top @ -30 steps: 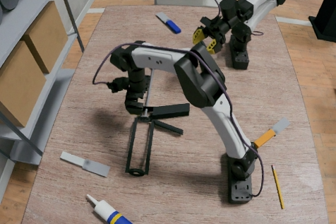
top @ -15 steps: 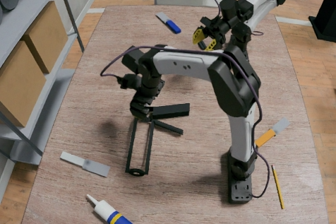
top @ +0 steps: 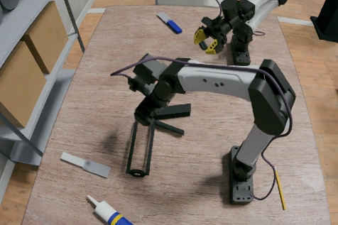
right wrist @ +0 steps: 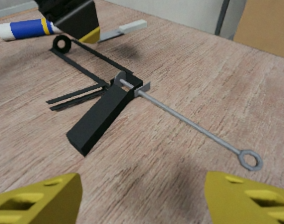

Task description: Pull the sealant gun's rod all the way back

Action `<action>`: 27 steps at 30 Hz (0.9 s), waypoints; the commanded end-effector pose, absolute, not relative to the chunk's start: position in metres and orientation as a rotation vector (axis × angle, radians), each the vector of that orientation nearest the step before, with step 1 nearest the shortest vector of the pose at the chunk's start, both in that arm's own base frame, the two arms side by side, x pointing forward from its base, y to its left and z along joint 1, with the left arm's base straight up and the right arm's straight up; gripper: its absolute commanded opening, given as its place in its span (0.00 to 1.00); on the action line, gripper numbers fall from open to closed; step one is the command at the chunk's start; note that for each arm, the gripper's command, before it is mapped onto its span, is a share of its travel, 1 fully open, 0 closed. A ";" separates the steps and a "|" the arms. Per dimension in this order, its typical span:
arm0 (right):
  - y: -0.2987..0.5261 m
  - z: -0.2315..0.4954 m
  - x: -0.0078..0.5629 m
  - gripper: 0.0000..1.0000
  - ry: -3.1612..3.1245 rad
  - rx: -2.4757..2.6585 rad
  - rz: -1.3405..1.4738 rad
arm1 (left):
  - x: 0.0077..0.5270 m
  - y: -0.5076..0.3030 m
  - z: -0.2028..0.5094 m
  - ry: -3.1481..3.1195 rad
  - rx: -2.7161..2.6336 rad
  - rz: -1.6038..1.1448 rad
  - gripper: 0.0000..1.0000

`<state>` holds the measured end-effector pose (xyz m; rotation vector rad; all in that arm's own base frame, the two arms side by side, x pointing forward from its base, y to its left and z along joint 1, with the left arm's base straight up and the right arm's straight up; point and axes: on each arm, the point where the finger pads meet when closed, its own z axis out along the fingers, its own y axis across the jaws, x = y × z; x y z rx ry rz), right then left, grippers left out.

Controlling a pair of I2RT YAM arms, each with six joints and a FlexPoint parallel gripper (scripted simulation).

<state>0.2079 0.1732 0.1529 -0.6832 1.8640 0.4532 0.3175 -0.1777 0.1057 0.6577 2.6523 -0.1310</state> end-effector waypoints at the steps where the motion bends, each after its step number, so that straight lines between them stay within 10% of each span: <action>1: 0.175 0.153 0.208 0.66 1.852 -0.677 0.462 | 0.320 -0.182 0.116 2.590 0.684 -0.176 1.00; 27: 0.175 0.161 0.210 0.66 1.837 -0.667 0.463 | 0.321 -0.182 0.110 2.615 0.691 -0.157 1.00</action>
